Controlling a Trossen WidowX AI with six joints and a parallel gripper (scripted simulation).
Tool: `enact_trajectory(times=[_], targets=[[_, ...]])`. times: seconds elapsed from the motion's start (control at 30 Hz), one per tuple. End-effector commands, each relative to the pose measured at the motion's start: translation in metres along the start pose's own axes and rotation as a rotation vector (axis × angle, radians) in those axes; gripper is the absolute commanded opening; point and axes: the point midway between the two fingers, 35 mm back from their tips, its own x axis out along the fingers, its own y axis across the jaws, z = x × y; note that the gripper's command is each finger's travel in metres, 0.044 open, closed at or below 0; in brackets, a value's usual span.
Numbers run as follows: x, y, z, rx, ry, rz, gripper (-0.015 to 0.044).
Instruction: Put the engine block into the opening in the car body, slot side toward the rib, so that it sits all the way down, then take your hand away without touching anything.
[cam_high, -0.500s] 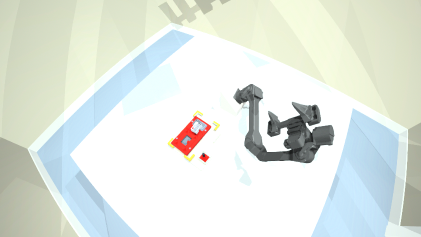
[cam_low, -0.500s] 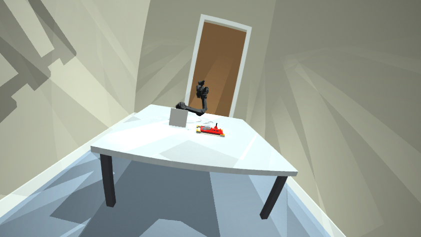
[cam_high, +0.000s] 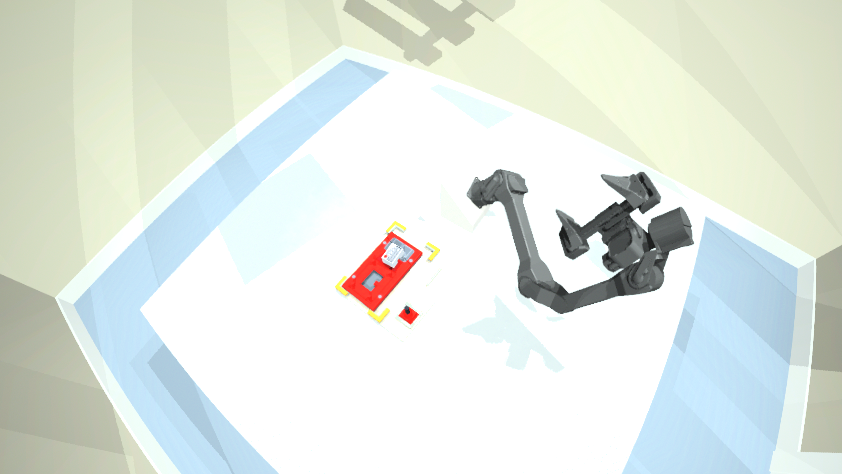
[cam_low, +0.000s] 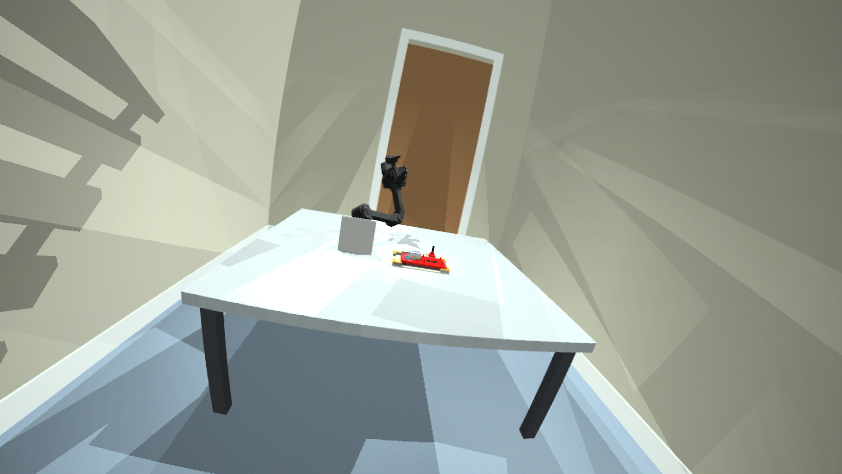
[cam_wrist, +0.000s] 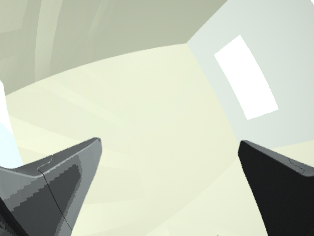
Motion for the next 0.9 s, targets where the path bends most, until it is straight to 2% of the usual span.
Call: enact_trajectory(times=[0.0, 0.5, 0.87], targets=[[0.006, -0.016, -0.018, 0.093, -0.017, 0.067, 0.044], [0.058, -0.05, -0.081, 0.308, -0.052, 0.367, 0.044], [0.115, -0.027, -0.114, 0.412, -0.015, 0.653, 0.044]])
